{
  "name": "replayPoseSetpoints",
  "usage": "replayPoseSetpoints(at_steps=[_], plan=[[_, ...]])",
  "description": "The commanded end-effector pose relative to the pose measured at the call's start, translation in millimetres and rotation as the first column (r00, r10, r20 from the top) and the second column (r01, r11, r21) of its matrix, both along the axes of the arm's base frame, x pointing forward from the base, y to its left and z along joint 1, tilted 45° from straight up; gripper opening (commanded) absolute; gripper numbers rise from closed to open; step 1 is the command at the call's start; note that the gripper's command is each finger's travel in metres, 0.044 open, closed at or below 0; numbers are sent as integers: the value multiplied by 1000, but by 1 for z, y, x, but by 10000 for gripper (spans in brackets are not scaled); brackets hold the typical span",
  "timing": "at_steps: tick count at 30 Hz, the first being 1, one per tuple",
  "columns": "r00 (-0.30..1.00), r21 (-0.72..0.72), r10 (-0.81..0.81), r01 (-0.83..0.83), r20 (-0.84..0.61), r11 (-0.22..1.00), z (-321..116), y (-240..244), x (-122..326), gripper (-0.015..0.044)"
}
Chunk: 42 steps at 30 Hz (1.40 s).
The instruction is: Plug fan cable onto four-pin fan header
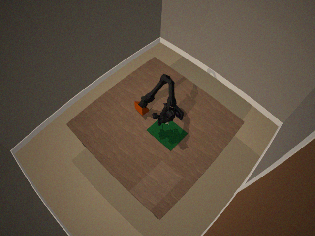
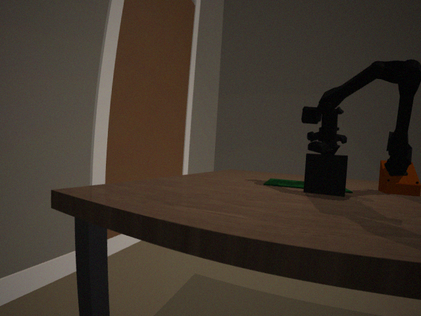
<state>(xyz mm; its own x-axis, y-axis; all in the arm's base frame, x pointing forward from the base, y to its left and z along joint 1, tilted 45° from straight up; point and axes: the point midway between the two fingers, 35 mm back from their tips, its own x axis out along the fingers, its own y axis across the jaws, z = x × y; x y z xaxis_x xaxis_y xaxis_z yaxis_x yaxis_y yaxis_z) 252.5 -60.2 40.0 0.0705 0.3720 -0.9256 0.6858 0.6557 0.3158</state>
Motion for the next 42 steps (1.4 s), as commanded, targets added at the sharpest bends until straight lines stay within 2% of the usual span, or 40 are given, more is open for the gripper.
replayPoseSetpoints(at_steps=[1,24,42], plan=[[1000,-64,-6,7,7,998,-3,2,-2,0],[984,-366,-73,129,163,922,-11,8,-2,0],[912,-472,-140,325,385,819,-5,12,0,0]])
